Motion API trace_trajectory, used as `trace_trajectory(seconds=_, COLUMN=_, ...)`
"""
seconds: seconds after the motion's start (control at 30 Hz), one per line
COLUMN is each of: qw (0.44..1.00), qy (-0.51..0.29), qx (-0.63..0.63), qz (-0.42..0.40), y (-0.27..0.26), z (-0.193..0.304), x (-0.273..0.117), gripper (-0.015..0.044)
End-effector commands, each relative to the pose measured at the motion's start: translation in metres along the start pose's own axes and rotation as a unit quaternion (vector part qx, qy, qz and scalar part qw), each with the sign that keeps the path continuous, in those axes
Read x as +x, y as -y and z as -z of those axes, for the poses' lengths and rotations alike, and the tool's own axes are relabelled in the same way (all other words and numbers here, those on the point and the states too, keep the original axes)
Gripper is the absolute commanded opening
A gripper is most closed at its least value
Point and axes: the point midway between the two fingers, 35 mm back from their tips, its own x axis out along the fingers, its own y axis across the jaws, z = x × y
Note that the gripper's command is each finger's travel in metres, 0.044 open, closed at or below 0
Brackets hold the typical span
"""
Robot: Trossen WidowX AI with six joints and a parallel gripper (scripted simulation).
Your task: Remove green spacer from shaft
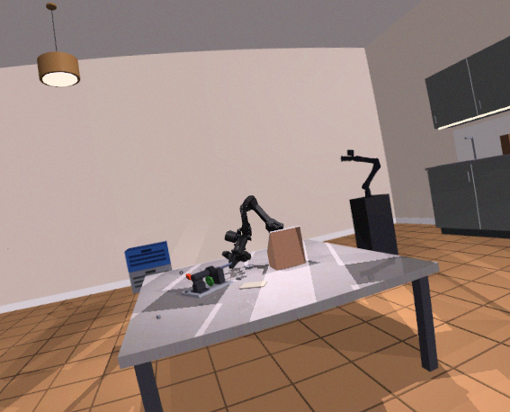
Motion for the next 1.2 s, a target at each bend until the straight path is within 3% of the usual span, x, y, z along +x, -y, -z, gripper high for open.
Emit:
trace_trajectory(seconds=0.0, qw=1.000, qy=-0.002, qx=0.001, qz=0.000, y=0.0001, z=0.0027, x=0.0017, gripper=0.0000)
trace_trajectory(seconds=1.17, qw=1.000, qy=-0.003, qx=0.001, qz=0.000, y=-0.0002, z=0.0104, x=0.0091, gripper=0.0000)
